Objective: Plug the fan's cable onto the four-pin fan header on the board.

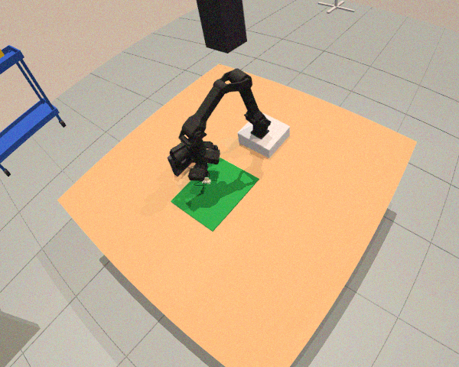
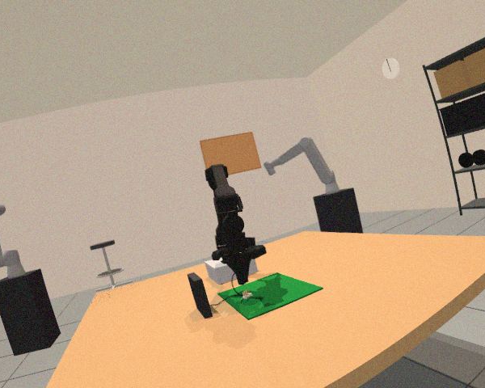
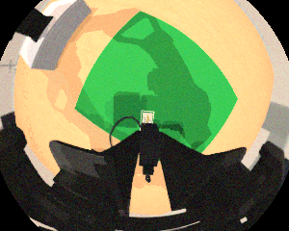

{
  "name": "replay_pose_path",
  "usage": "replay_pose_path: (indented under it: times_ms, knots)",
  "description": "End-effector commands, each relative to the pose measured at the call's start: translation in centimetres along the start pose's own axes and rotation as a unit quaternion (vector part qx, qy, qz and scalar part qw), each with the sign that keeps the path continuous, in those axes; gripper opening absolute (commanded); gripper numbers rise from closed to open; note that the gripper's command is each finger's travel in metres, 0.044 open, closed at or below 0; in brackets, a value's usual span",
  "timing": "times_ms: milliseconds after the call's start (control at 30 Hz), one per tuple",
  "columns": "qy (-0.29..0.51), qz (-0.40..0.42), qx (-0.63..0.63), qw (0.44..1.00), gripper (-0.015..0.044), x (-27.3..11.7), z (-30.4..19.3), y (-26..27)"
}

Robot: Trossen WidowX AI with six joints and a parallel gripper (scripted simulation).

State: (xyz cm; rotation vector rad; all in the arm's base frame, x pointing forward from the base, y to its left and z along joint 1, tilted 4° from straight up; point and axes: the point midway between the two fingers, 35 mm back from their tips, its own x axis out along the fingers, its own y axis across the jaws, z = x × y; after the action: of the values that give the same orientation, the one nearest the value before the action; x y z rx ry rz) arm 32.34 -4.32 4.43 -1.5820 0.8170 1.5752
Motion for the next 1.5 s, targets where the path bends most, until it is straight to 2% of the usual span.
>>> replay_pose_path:
  times_ms: [0, 1467]
  knots:
    - [-0.001, -0.004, 0.000, 1.000, 0.0000, -0.20, 0.09, -0.06]
    - [0.000, -0.001, 0.000, 1.000, 0.0000, 0.25, 0.01, -0.02]
